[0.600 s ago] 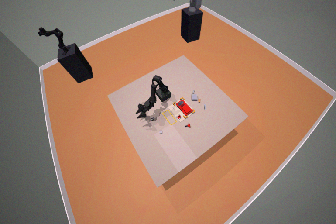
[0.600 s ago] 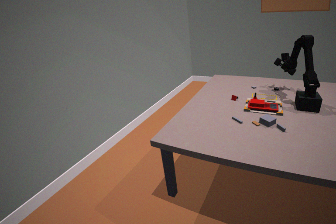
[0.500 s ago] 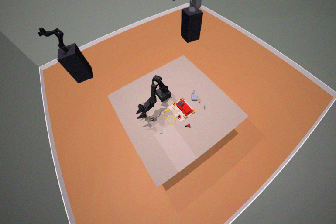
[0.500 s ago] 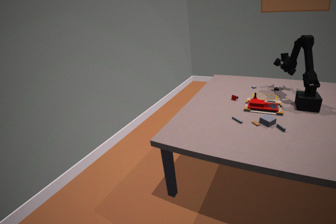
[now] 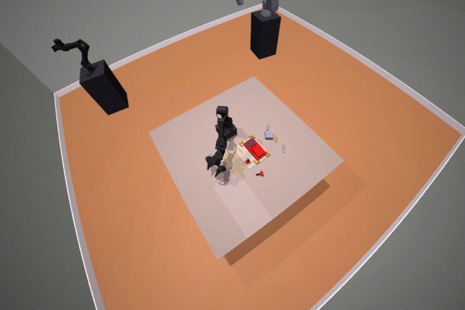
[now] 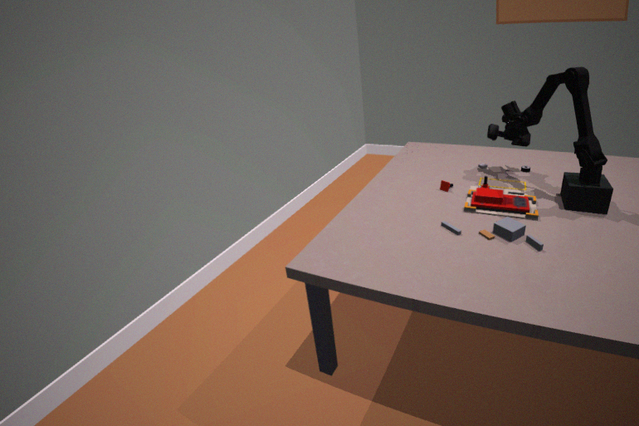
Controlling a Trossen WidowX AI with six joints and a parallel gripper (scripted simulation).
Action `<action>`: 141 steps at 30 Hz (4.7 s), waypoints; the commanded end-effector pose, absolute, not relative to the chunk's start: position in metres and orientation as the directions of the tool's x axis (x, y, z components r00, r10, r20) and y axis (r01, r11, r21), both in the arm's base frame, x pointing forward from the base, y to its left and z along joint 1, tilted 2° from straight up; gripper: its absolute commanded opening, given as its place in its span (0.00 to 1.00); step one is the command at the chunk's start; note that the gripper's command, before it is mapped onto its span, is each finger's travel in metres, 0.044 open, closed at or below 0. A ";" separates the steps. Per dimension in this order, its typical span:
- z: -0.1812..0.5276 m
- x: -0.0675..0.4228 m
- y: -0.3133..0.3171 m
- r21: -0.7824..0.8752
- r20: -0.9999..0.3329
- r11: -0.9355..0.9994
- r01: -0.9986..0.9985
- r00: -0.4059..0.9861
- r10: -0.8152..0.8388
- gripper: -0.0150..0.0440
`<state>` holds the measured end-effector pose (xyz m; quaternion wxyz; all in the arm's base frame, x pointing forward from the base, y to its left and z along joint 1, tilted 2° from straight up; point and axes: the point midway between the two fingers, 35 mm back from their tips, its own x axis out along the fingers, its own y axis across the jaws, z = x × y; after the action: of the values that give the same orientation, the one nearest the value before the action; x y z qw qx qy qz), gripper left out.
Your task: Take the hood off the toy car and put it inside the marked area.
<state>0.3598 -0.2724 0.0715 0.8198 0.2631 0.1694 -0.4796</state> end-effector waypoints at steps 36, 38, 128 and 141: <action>0.064 0.325 0.147 -0.014 -0.998 0.978 -0.207 0.062 -0.002 1.00; 0.064 0.325 0.147 -0.014 -0.998 0.978 -0.207 0.062 -0.002 1.00; 0.005 0.328 0.146 -0.015 -0.998 0.978 -0.207 0.062 -0.002 1.00; -0.001 0.328 0.146 -0.015 -0.998 0.978 -0.207 0.062 -0.002 1.00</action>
<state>0.3290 0.1452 0.0027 0.7277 -0.0766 0.6782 0.0683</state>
